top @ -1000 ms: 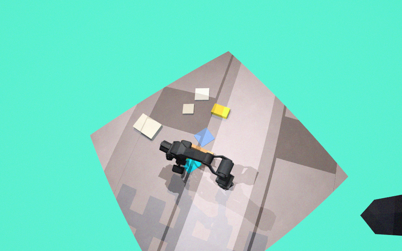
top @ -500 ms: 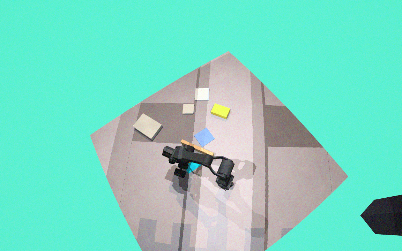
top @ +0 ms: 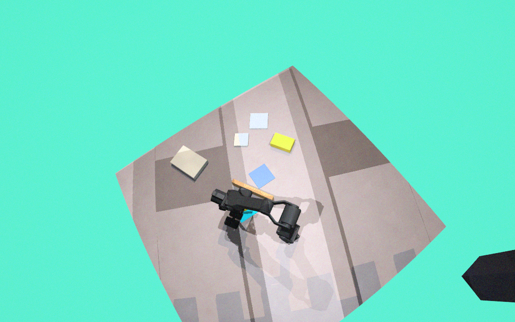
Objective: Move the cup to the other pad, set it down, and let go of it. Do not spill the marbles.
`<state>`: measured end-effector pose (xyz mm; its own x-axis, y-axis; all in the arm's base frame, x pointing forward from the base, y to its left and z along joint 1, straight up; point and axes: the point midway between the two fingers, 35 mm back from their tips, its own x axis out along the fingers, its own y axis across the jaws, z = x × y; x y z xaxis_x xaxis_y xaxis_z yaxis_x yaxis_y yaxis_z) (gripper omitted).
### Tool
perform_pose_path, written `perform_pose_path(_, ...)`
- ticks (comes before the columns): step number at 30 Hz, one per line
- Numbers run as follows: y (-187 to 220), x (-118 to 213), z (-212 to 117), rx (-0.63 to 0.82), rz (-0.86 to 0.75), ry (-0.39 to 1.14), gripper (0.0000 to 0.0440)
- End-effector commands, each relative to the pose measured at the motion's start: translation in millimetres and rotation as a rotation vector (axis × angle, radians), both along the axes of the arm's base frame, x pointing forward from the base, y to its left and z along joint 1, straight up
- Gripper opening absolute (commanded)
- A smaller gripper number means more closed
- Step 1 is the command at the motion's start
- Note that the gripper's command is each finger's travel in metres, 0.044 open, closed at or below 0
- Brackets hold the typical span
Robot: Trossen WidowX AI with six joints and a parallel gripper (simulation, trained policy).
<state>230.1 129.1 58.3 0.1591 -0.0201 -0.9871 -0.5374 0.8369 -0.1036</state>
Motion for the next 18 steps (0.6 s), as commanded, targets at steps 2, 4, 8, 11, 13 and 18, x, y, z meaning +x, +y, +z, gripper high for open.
perform_pose_path(2, 3, 4, 5, 0.045, -0.026, -0.032, 0.0171)
perform_pose_path(4, 4, 6, 10, 0.065, -0.026, -0.049, 0.0168)
perform_pose_path(8, 4, 4, 15, 0.091, -0.026, -0.059, 0.0174)
perform_pose_path(11, 3, 1, 19, 0.108, -0.028, -0.063, 0.0184)
perform_pose_path(13, 3, 0, 22, 0.119, -0.029, -0.067, 0.0191)
perform_pose_path(18, 1, -4, 30, 0.146, -0.035, -0.081, 0.0214)
